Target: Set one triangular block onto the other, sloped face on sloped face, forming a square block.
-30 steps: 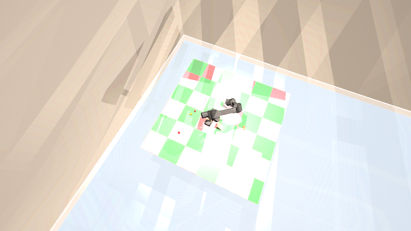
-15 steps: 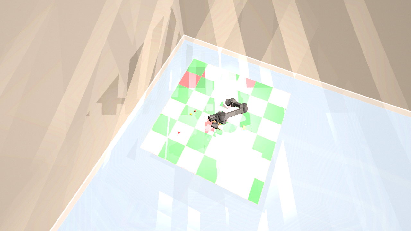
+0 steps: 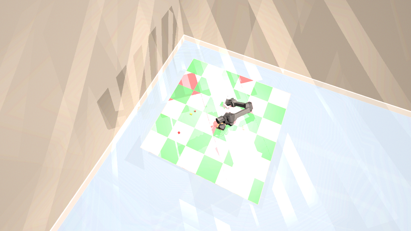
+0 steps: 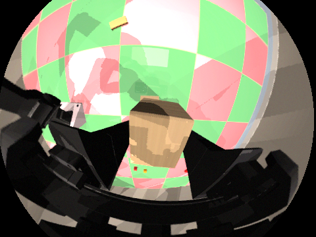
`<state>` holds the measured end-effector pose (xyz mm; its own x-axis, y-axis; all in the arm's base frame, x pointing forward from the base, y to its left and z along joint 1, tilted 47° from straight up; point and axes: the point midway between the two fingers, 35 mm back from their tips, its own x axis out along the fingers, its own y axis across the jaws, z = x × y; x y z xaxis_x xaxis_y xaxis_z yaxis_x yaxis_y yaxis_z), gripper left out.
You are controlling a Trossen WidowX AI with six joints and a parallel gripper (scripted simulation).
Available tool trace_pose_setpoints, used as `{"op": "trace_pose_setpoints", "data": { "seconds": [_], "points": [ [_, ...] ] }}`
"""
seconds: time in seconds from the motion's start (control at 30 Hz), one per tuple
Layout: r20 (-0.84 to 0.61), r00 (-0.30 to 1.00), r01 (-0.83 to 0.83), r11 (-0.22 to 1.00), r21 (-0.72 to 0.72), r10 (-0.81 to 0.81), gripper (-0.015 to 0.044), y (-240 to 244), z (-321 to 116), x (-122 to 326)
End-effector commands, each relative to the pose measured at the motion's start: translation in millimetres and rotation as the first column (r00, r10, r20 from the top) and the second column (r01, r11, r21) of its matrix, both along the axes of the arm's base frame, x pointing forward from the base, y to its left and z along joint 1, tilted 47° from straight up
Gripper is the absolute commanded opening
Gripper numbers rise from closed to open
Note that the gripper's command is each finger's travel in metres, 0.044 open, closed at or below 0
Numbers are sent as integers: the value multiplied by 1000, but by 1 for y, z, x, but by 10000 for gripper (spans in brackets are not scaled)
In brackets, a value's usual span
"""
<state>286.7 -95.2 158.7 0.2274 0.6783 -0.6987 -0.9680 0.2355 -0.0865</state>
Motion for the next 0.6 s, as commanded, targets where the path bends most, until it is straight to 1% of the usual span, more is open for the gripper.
{"op": "trace_pose_setpoints", "data": {
  "seconds": [0.0, 0.23, 0.57],
  "points": [
    [11, 1000, 12, 1000, 4, -12, 0, 12, 16, -5],
    [14, 1000, 14, 1000, 10, -15, 0, 23, 25, -9],
    [5, 998, -65, 998, 16, 65, 0, 39, -15, 0]
  ]
}}
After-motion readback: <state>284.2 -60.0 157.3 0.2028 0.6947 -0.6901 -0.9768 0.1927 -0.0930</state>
